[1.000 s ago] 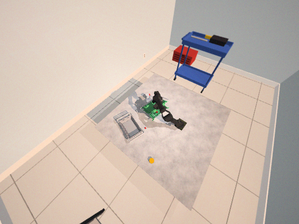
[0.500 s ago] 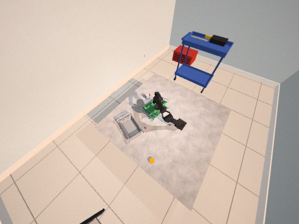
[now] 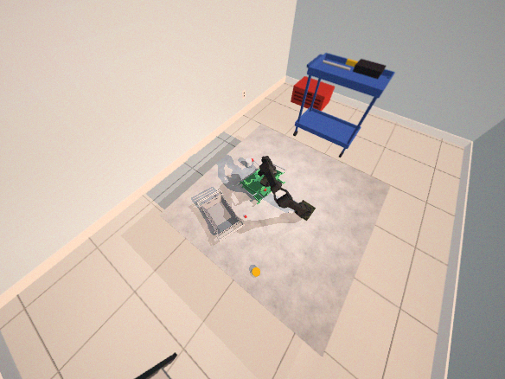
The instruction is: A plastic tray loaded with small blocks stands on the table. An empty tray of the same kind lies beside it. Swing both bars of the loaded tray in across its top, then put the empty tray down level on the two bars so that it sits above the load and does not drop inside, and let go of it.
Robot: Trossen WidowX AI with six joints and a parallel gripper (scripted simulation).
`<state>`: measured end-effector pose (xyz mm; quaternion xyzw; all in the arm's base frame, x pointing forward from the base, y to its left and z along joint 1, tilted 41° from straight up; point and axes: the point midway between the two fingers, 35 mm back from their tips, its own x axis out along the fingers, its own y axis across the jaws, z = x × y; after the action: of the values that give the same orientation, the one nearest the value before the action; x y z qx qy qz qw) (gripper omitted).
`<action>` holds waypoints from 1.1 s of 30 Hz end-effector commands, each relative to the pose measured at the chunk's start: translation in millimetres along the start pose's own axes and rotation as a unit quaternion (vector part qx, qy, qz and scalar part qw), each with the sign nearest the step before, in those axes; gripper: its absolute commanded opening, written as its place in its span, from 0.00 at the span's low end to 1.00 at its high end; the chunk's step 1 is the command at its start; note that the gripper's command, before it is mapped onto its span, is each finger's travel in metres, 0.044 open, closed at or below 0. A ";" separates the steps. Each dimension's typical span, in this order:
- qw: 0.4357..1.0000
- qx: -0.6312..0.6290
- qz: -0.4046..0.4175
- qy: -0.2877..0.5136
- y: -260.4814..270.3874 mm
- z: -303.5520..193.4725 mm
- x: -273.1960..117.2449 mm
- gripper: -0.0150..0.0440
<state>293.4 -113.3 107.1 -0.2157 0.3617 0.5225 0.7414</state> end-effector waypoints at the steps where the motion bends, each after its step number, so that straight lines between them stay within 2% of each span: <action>1: 1.000 0.004 0.009 0.000 4.4 -0.7 4.7 0.25; 33: 1.000 0.004 0.009 0.000 7.6 -2.3 10.7 0.25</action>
<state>291.0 -109.0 100.8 -0.2174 0.3599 0.5228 0.7416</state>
